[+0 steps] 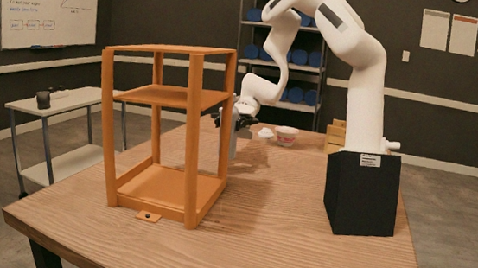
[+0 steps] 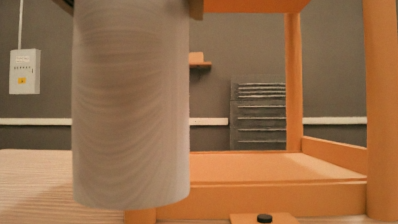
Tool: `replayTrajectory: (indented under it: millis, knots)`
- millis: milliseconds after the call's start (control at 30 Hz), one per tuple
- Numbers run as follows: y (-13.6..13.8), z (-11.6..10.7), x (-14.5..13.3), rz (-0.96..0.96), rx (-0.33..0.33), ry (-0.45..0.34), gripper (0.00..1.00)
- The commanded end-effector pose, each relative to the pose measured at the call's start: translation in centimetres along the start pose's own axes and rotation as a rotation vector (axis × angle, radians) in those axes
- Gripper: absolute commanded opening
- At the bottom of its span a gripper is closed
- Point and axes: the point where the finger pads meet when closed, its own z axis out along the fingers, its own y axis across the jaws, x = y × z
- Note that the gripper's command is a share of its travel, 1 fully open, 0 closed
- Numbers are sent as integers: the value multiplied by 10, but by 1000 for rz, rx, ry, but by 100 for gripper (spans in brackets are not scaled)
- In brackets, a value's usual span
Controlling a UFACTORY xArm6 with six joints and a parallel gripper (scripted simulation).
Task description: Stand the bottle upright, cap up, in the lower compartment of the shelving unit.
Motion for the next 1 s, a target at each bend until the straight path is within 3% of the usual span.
replayTrajectory:
  millis: [0, 433, 967]
  knots:
    - [-2, 0, -1, -2, 0, 1, 0]
    - [-20, 0, -1, -2, 0, 1, 0]
    - [-64, 0, -1, -2, 0, 1, 0]
